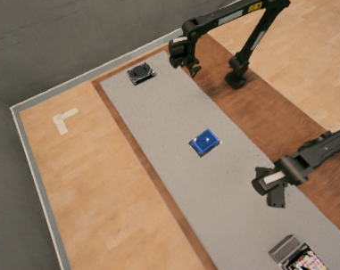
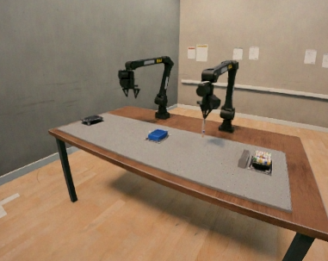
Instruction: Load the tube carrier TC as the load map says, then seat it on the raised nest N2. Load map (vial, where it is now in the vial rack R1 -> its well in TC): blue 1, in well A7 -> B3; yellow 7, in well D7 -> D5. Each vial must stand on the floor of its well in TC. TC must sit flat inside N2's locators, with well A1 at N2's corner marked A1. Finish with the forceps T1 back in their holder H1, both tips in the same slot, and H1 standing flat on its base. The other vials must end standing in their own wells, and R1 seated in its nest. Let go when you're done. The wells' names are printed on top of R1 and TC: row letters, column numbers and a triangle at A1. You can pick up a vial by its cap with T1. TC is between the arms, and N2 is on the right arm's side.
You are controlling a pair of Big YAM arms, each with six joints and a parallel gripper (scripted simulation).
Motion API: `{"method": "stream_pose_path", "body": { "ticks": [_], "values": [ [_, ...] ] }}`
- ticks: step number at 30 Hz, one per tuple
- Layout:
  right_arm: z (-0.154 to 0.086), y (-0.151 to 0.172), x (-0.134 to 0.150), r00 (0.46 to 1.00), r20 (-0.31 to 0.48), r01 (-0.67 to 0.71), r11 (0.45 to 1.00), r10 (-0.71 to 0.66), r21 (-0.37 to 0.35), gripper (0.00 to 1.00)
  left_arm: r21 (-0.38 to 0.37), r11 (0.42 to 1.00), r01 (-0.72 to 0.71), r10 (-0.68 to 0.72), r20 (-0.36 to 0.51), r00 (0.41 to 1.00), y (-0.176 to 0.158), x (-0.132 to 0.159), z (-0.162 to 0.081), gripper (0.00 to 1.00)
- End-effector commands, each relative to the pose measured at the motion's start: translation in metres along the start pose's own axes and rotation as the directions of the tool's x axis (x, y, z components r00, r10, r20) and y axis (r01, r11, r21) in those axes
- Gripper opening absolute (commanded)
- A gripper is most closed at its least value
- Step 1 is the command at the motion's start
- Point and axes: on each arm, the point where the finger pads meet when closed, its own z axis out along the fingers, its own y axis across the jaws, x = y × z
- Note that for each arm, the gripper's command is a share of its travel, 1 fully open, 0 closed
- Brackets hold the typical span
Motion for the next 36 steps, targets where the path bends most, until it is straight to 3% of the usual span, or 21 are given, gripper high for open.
{"method": "stream_pose_path", "body": {
  "ticks": [1, 11, 22, 36],
  "values": [
    [-0.012, -0.001, -0.008, 0.999, 0.032, -0.013, 1.000, 0.013, 0.008, 1.00, -0.005, 1.000, 0.000, 0.000, -0.006, 1.000, -0.010, 0.008, 0.010, 0.09],
    [-0.012, -0.001, -0.008, 0.999, 0.032, -0.013, 1.000, 0.013, 0.008, 1.00, -0.001, 1.000, 0.000, 0.000, -0.003, 1.000, -0.020, 0.017, 0.010, 0.09],
    [-0.012, -0.001, -0.008, 0.999, 0.032, -0.013, 1.000, 0.013, 0.008, 1.00, 0.048, 0.999, -0.006, 0.004, 0.029, 1.000, -0.047, 0.024, -0.010, 0.09],
    [-0.012, -0.001, -0.008, 0.999, 0.032, -0.013, 1.000, 0.013, 0.008, 1.00, 0.052, 0.999, -0.006, 0.005, 0.030, 1.000, -0.061, 0.040, -0.009, 0.09]
  ]
}}
